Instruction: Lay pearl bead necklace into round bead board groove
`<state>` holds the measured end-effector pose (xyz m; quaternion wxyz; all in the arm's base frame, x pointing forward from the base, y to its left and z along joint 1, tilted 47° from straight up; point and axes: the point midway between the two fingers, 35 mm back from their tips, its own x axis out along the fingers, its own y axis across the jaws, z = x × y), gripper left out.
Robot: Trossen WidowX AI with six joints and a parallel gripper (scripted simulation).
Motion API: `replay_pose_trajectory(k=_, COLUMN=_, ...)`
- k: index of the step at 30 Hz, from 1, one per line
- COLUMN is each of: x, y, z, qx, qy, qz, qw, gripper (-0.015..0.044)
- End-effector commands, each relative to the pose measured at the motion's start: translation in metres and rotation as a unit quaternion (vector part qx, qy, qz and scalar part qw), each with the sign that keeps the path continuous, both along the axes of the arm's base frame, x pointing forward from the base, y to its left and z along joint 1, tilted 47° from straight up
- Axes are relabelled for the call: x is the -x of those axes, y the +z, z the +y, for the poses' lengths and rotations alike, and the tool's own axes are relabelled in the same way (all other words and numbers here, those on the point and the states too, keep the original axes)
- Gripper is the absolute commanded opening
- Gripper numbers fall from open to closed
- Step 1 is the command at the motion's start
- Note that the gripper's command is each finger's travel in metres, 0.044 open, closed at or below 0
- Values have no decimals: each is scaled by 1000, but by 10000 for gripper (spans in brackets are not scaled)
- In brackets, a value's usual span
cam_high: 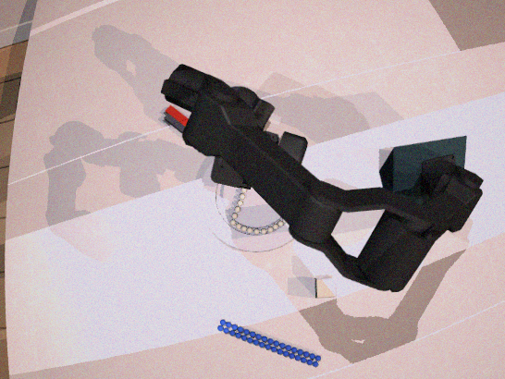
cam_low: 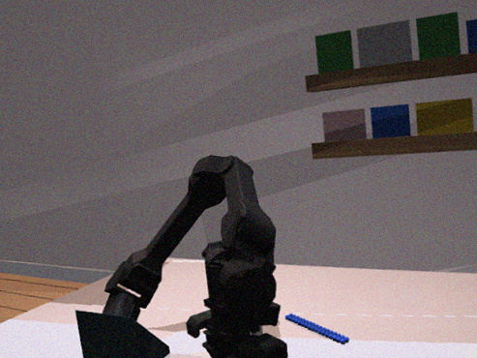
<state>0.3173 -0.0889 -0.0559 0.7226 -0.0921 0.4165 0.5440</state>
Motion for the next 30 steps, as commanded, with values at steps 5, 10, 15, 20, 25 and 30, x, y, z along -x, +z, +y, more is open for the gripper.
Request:
replay_pose_trajectory(k=5, x=0, y=-9, z=10, qx=-3, qy=-3, qz=4, qw=1000, gripper=120)
replay_pose_trajectory(k=10, x=0, y=-15, z=16, qx=-4, qy=-3, qz=5, qw=1000, gripper=120)
replay_pose_trajectory(k=15, x=1, y=-19, z=21, qx=-5, qy=-3, qz=6, qw=1000, gripper=120)
replay_pose_trajectory(k=20, x=1, y=-18, z=19, qx=-2, qy=2, qz=5, qw=1000, gripper=41)
replay_pose_trajectory(k=25, x=1, y=-18, z=19, qx=-2, qy=2, qz=5, qw=1000, gripper=0)
replay_pose_trajectory(k=30, x=1, y=-18, z=19, qx=-2, qy=2, qz=5, qw=1000, gripper=0)
